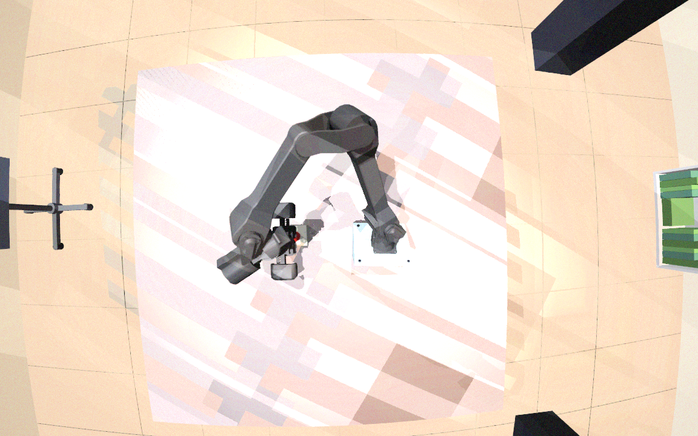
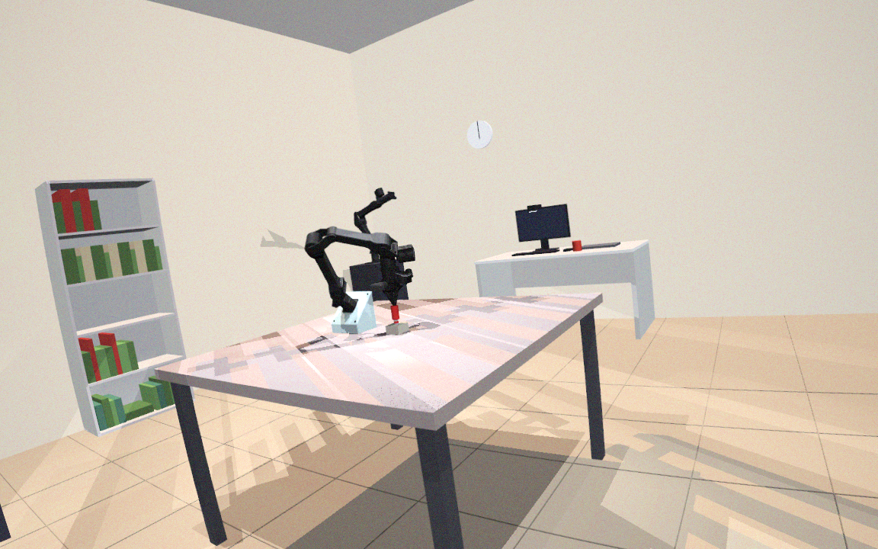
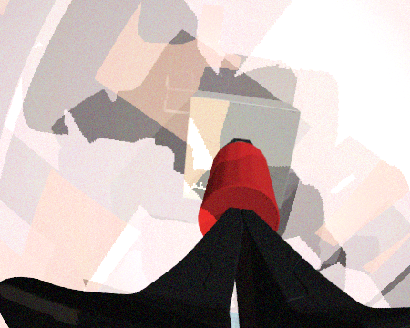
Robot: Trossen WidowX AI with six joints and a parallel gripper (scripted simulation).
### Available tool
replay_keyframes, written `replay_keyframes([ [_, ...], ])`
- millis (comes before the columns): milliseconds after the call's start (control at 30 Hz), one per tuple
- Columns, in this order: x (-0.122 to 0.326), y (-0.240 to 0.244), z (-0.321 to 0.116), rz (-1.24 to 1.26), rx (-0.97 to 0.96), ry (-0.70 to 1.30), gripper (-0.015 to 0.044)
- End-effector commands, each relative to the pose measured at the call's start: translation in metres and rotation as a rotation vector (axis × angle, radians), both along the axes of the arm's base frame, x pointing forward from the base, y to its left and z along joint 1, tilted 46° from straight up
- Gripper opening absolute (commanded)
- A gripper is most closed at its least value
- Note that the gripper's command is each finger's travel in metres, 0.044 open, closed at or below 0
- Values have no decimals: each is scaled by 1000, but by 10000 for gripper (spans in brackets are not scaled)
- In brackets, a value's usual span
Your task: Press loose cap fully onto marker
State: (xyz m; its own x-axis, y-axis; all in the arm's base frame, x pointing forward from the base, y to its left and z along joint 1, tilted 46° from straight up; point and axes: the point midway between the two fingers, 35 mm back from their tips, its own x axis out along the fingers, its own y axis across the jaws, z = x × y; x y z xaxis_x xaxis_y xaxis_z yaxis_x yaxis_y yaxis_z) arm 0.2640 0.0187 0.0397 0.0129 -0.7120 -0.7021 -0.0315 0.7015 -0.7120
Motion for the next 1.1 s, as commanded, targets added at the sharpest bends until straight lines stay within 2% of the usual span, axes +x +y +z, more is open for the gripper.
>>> replay_keyframes([
  [0, -1, -6, -5, 5, -7, 5, 0],
  [400, 2, -1, -3, 6, 2, -5, 0],
  [633, 1, 56, 51, 6, 6, -2, 0],
  [833, 0, 61, 57, 5, 5, -2, 0],
  [1067, 0, 61, 57, 5, 5, -2, 184],
])
